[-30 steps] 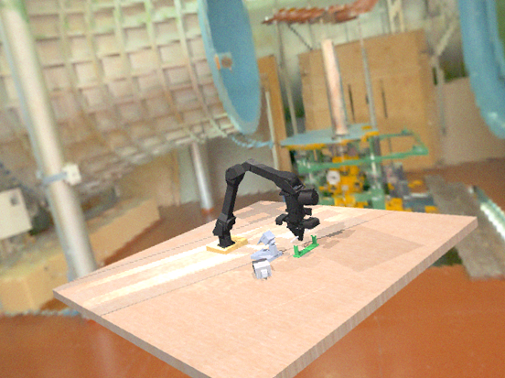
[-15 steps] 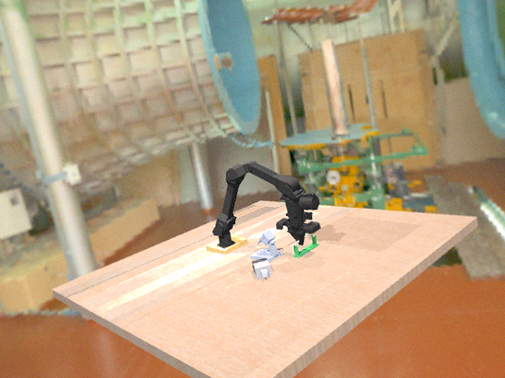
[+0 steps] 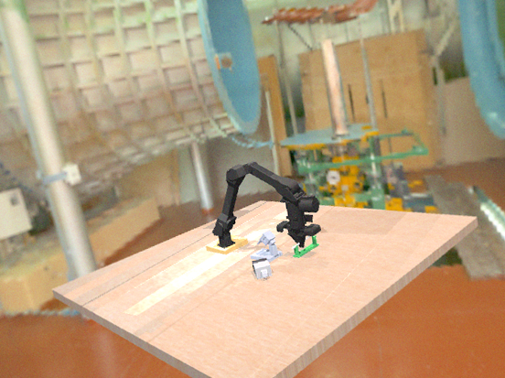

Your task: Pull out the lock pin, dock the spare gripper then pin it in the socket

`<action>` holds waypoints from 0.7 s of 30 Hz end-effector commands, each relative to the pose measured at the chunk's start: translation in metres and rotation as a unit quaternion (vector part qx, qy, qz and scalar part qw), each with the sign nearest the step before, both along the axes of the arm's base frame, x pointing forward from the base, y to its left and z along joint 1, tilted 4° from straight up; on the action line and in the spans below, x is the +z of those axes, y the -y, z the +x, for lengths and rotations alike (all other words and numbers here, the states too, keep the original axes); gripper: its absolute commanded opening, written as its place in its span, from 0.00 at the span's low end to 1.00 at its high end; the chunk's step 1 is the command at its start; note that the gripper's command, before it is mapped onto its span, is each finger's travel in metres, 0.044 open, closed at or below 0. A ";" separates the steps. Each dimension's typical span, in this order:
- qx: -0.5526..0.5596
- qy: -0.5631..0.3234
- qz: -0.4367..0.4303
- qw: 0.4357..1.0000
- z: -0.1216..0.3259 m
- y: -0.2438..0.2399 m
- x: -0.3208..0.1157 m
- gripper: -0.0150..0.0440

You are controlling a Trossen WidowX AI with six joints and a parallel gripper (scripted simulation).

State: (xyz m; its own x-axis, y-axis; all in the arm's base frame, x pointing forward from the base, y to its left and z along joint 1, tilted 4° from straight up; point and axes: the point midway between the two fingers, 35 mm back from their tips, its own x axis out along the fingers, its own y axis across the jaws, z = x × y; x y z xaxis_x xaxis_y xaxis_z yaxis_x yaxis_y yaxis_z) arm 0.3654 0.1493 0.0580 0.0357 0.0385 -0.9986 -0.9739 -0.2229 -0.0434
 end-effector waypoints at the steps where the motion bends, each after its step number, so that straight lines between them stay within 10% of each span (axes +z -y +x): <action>1: 0.002 0.000 0.000 1.000 0.000 0.001 -0.006 0.25; 21: 0.000 0.002 0.001 1.000 0.000 0.000 -0.003 0.25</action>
